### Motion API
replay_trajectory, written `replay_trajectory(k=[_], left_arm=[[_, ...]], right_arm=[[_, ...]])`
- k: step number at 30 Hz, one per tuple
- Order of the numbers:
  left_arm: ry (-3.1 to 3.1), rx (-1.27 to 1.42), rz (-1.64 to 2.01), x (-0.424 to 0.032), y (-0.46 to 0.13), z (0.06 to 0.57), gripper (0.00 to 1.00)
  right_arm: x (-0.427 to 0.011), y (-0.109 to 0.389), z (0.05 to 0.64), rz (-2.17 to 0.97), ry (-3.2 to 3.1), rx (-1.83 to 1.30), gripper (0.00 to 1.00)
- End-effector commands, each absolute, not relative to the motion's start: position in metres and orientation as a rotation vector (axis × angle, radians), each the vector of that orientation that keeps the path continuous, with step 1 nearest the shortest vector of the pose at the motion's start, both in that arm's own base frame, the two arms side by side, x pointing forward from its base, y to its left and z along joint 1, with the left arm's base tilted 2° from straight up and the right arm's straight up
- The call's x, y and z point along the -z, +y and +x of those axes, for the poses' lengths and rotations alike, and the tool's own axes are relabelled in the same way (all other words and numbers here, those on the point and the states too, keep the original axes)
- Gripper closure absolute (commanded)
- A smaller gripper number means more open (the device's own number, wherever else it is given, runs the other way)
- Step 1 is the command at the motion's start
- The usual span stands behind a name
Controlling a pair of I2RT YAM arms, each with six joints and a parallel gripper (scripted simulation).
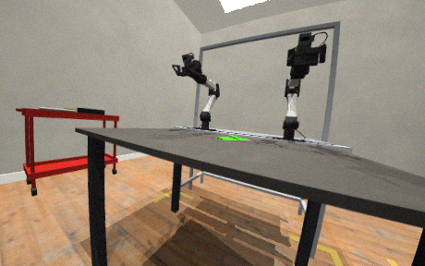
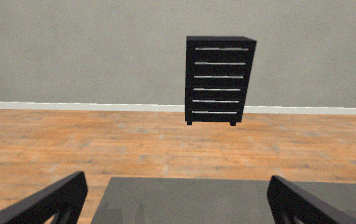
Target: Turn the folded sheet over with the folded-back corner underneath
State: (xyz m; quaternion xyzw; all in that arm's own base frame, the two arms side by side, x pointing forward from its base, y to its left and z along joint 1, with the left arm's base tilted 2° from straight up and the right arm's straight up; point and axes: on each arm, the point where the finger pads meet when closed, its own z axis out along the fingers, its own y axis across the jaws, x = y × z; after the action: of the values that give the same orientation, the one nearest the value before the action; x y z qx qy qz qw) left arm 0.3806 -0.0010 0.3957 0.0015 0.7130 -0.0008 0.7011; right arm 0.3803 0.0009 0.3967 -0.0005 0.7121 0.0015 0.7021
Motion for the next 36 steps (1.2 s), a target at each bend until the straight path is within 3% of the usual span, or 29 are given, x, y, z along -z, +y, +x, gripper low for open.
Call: replay_trajectory(k=[1, 18, 26, 30, 36], left_arm=[[1.571, 0.000, 0.000, -0.402, 0.000, 0.379, 0.00], [1.571, 0.000, 0.000, -0.402, 0.000, 0.379, 0.00], [1.789, 0.284, 0.101, -0.345, -0.053, 0.365, 0.90], [1.950, 0.490, 0.141, -0.305, -0.091, 0.350, 0.90], [2.153, 0.669, 0.132, -0.258, -0.121, 0.331, 0.90]], right_arm=[[-0.402, 0.000, 0.379, 0.000, 1.571, 0.000, 0.00], [-0.402, 0.000, 0.379, 0.000, 1.571, 0.000, 0.00], [-0.330, 0.035, 0.356, -0.160, 1.842, 0.027, 0.00], [-0.286, 0.078, 0.336, -0.312, 2.007, -0.009, 0.00], [-0.261, 0.127, 0.316, -0.478, 2.120, -0.069, 0.00]])
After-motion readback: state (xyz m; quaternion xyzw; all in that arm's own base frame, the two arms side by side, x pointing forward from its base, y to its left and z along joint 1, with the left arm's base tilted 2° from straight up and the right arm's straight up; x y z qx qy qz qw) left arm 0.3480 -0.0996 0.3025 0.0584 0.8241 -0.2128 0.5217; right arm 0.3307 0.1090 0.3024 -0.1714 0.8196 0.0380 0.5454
